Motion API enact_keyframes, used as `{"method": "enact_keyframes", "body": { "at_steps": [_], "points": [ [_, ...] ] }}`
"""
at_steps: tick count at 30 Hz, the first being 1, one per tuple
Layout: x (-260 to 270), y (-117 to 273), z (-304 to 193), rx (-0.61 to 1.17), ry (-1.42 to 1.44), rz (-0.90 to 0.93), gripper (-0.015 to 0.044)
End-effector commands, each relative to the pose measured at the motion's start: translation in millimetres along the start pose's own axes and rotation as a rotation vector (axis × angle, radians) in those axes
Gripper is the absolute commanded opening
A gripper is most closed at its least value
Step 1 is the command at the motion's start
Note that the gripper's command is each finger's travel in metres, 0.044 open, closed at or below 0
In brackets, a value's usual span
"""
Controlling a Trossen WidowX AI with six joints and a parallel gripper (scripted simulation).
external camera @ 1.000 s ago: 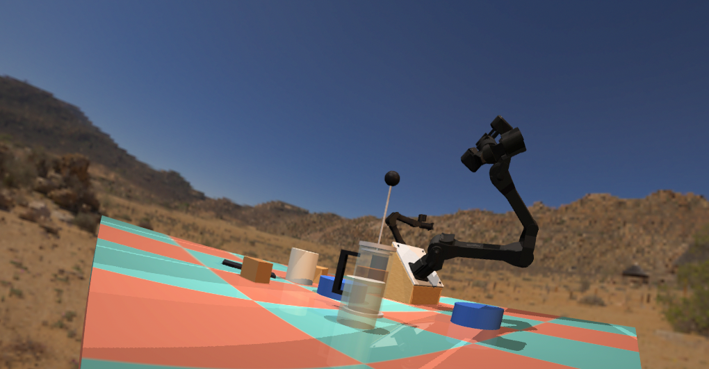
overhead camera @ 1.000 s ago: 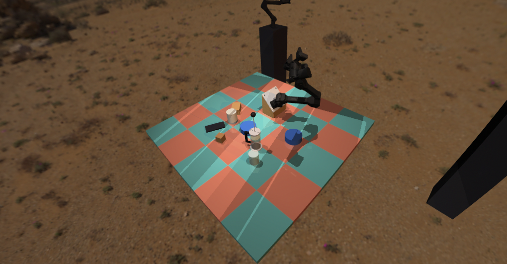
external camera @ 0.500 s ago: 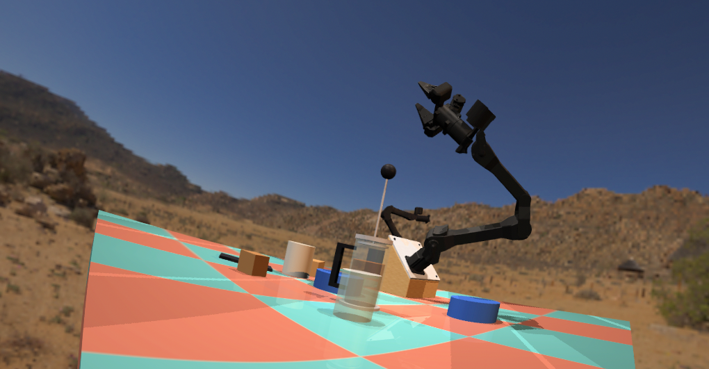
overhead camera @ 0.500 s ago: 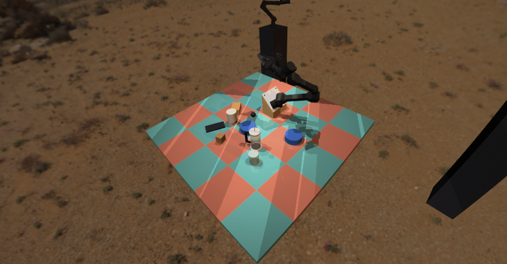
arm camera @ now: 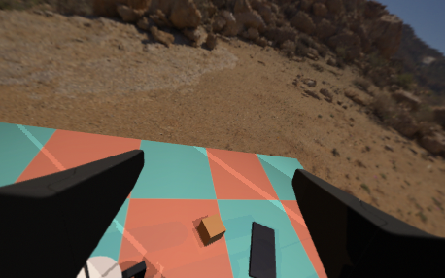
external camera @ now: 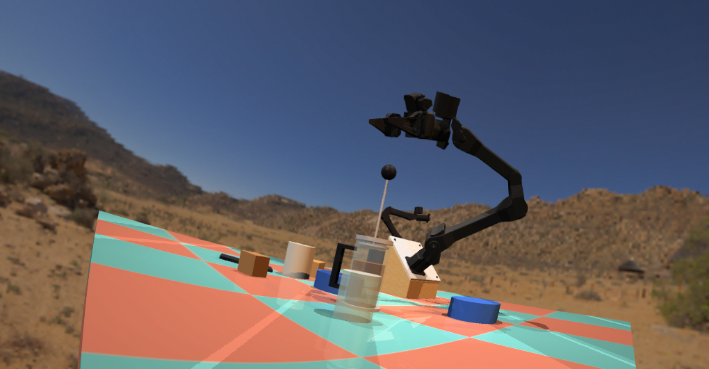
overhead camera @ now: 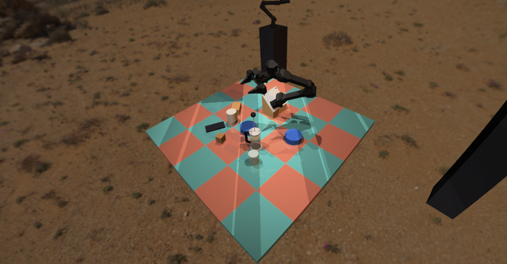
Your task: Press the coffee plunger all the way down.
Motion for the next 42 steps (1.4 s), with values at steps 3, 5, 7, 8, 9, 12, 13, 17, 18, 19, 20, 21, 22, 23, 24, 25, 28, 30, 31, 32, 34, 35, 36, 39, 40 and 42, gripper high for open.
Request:
{"method": "enact_keyframes", "body": {
  "at_steps": [3,5,7,8,9,12,13,17,18,19,20,21,22,23,24,25,28,30,31,32,34,35,36,39,40,42],
  "points": [
    [18.5,-16.1,-23.2,0.326,0.056,0.622,0.044],
    [18.2,-16.2,-24.6,0.327,0.056,0.626,0.044],
    [18.3,-18.3,-30.5,0.329,0.058,0.624,0.044],
    [18.4,-19.8,-35.4,0.331,0.058,0.623,0.044],
    [18.6,-21.4,-40.8,0.331,0.059,0.623,0.044],
    [18.4,-24.4,-62.5,0.33,0.059,0.623,0.044],
    [18.2,-24.9,-70.6,0.329,0.058,0.624,0.044],
    [18.1,-26.2,-81.9,0.326,0.057,0.628,0.044],
    [18.2,-26.4,-82.0,0.326,0.057,0.628,0.044],
    [18.5,-26.9,-82.1,0.326,0.057,0.627,0.044],
    [18.9,-27.5,-82.3,0.326,0.057,0.627,0.044],
    [19.4,-28.3,-82.6,0.327,0.057,0.627,0.044],
    [20.0,-29.4,-82.9,0.327,0.058,0.626,0.044],
    [20.8,-30.6,-83.3,0.327,0.058,0.626,0.044],
    [21.6,-31.9,-83.8,0.328,0.059,0.626,0.044],
    [22.4,-33.2,-84.2,0.328,0.059,0.625,0.044],
    [25.0,-37.1,-85.6,0.329,0.06,0.624,0.044],
    [26.8,-39.6,-86.6,0.329,0.06,0.624,0.044],
    [27.8,-40.9,-87.1,0.329,0.06,0.624,0.044],
    [28.7,-42.1,-87.6,0.329,0.06,0.624,0.044],
    [30.6,-44.6,-88.6,0.329,0.06,0.624,0.044],
    [31.5,-45.8,-89.1,0.328,0.06,0.625,0.044],
    [32.5,-47.0,-89.6,0.328,0.06,0.625,0.044],
    [35.5,-50.6,-91.2,0.327,0.059,0.626,0.044],
    [36.6,-51.8,-91.8,0.326,0.059,0.626,0.044],
    [38.7,-54.0,-92.9,0.325,0.058,0.627,0.044]
  ]
}}
Point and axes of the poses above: the point midway between the two fingers, 35 mm back from their tips, its own y axis back along the fingers, its own x axis across the jaws, z = x × y, the point moved 7 cm from there along y, back along the fingers, and after that the axes turned 10 degrees about -y, right-handed, at the moved point
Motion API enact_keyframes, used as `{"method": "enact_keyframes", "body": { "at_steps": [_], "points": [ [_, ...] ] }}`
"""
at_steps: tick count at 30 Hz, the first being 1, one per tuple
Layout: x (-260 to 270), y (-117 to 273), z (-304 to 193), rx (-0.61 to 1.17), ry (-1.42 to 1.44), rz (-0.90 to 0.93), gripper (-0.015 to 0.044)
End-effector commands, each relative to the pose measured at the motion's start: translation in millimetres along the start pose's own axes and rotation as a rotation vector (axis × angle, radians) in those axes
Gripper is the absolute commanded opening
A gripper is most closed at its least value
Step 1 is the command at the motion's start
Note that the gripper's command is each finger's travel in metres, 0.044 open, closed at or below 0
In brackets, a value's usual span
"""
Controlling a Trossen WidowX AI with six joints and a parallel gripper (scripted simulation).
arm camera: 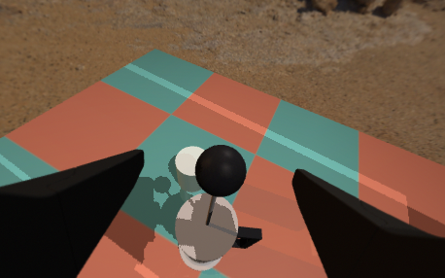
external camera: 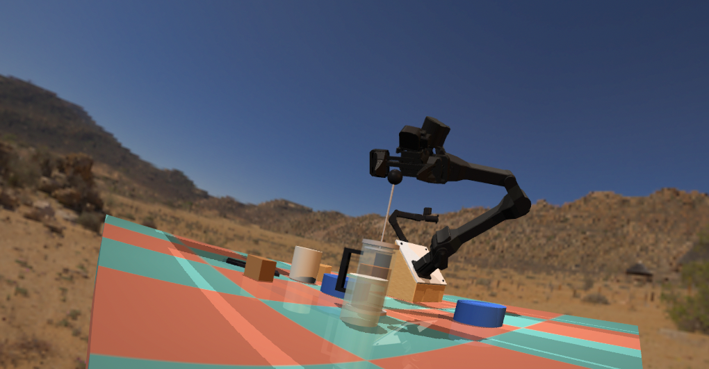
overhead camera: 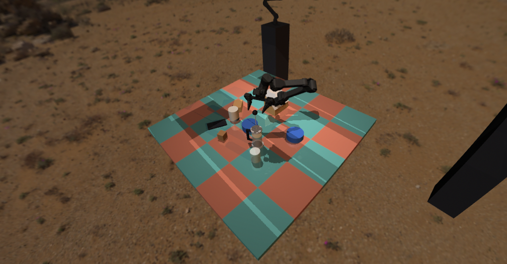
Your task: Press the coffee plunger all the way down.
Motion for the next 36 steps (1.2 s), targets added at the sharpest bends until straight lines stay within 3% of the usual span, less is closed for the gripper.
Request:
{"method": "enact_keyframes", "body": {
  "at_steps": [1,5,16,20,36],
  "points": [
    [-0.7,-6.1,-0.4,-0.004,-0.007,-0.002,0.044],
    [-0.4,-8.6,-0.5,-0.005,-0.007,-0.001,0.044],
    [-0.4,-8.6,-0.5,-0.005,-0.007,-0.001,0.0151],
    [-0.4,-8.6,-0.5,-0.005,-0.007,-0.001,0.0126],
    [-4.0,-16.3,-9.0,-0.003,-0.006,-0.003,0.0126]
  ]
}}
Point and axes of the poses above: the point midway between the two fingers, 35 mm back from their tips, its own y axis back along the fingers, its own x axis across the jaws, z = x × y, the point moved 7 cm from there along y, back along the fingers, and after that the axes turned 10 degrees about -y, right-handed, at the moved point
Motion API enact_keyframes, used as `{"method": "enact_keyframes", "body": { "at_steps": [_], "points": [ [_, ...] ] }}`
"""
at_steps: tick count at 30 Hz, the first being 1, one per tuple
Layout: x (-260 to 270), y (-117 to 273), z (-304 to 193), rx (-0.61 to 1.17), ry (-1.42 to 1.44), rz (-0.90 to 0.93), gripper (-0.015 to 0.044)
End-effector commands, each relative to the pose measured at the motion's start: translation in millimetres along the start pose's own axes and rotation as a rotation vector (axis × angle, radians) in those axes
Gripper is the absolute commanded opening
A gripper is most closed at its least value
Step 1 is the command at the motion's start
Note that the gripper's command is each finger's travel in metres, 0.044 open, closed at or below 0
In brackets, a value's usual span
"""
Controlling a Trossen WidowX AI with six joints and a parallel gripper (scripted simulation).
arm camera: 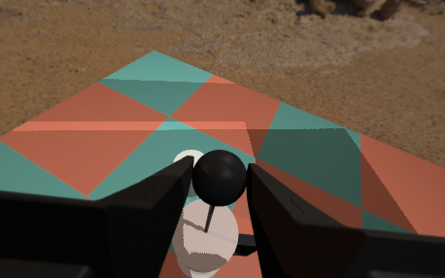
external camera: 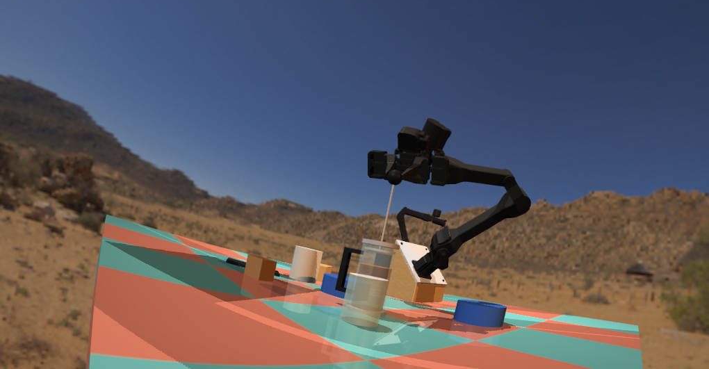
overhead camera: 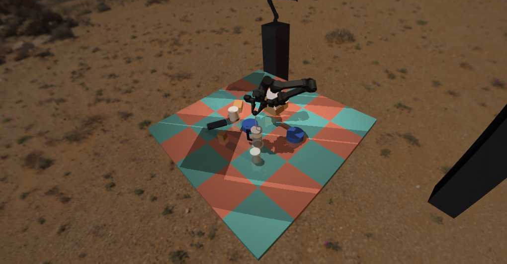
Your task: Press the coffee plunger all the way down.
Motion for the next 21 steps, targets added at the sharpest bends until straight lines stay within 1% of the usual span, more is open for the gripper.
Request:
{"method": "enact_keyframes", "body": {
  "at_steps": [1,21],
  "points": [
    [-3.3,-5.9,-7.7,0.008,-0.006,-0.003,0.0126],
    [-11.2,-26.0,-32.6,0.01,-0.004,-0.006,0.0126]
  ]
}}
Point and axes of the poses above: the point midway between the two fingers, 35 mm back from their tips, its own y axis back along the fingers, its own x axis across the jaws, z = x × y, the point moved 7 cm from there along y, back along the fingers, and after that the axes turned 10 degrees about -y, right-handed, at the moved point
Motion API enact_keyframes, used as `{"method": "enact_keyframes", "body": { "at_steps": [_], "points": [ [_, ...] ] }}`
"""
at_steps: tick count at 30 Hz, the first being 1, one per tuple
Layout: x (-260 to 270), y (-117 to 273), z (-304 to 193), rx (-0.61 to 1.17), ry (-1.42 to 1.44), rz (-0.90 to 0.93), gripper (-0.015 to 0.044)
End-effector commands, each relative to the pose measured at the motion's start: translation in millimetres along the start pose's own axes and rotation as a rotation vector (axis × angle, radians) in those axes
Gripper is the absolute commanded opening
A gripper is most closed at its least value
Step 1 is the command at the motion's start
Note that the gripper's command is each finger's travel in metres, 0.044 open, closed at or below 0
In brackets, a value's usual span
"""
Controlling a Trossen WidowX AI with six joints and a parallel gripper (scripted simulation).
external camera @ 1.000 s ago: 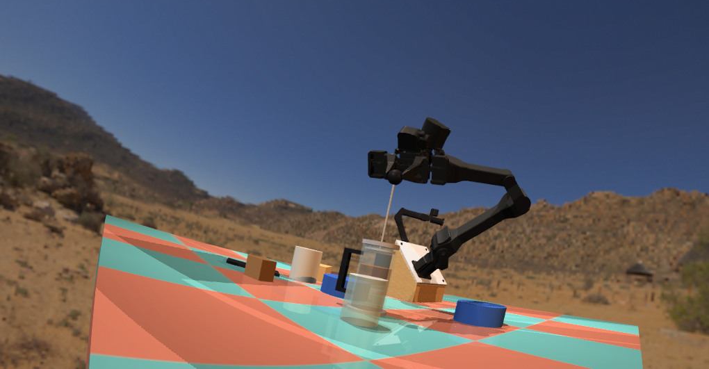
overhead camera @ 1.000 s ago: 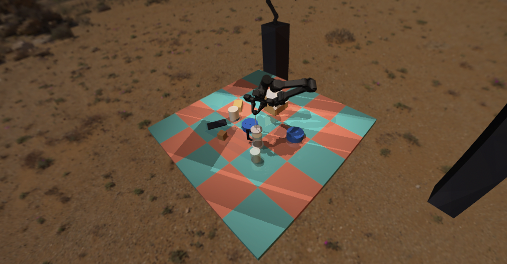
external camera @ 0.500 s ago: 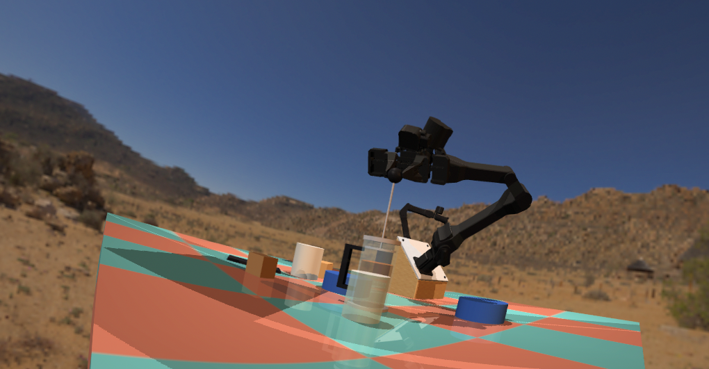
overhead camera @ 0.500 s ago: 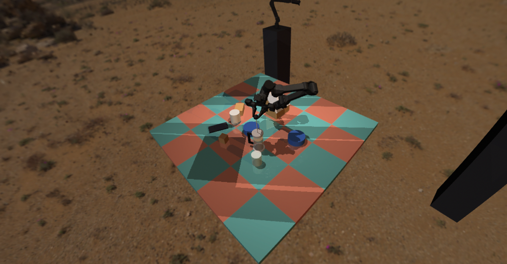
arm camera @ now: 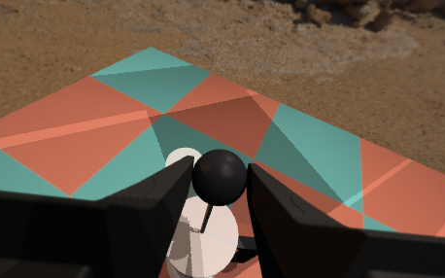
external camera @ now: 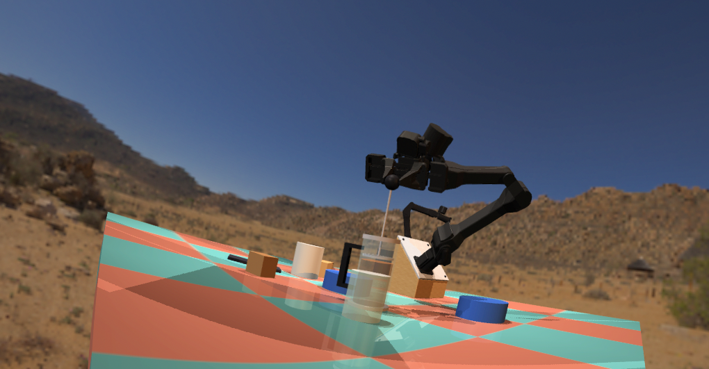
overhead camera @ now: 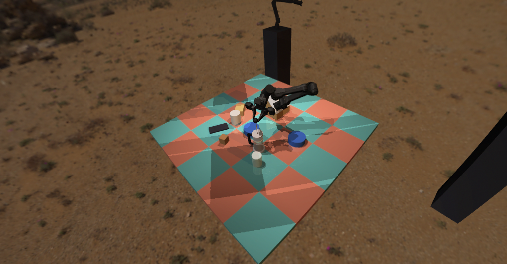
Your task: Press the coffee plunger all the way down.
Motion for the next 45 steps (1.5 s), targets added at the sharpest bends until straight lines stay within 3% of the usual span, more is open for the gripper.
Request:
{"method": "enact_keyframes", "body": {
  "at_steps": [1,45],
  "points": [
    [-6.0,-8.4,-15.9,0.032,-0.032,0.001,0.0126],
    [-10.1,-48.6,-61.8,0.024,-0.035,0.01,0.0126]
  ]
}}
Point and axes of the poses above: the point midway between the two fingers, 35 mm back from their tips, its own y axis back along the fingers, its own x axis across the jaws, z = x × y, the point moved 7 cm from there along y, back along the fingers, and after that the axes turned 10 degrees about -y, right-handed, at the moved point
